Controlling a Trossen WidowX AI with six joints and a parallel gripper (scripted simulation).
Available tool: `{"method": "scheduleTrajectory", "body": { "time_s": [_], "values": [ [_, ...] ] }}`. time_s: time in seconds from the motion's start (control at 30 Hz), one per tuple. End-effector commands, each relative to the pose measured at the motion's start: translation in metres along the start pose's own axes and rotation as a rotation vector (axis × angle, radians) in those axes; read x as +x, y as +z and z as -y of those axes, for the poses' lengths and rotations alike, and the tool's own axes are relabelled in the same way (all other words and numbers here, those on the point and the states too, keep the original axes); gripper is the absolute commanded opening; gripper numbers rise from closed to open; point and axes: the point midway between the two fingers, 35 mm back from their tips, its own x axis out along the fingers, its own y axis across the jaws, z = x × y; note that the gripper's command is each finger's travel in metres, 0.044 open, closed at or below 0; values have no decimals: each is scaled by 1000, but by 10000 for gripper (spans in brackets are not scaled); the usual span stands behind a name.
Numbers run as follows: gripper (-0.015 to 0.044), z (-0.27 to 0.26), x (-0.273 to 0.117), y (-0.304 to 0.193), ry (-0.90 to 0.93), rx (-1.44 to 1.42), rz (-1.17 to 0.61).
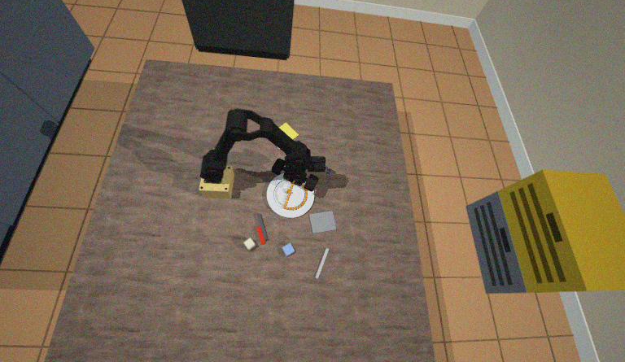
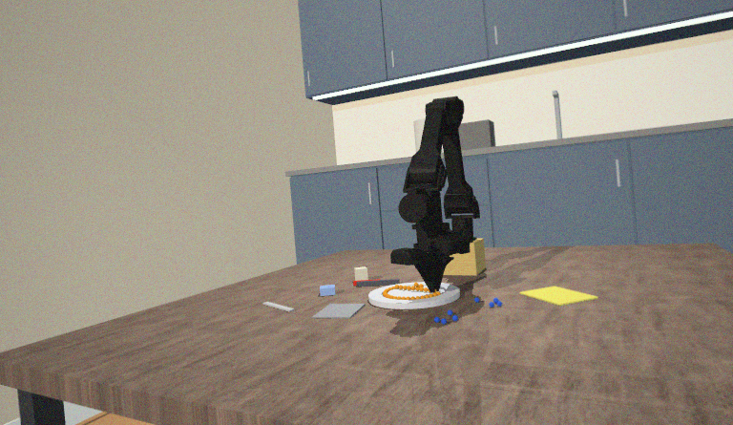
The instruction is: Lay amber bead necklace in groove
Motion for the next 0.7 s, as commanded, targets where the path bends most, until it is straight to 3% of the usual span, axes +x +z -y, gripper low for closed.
{"method": "scheduleTrajectory", "body": {
  "time_s": [0.0,0.67],
  "values": [
    [0,0,-2,0,1,-1,-1],
    [0,-12,2,8,5,-2,-2]
  ]
}}
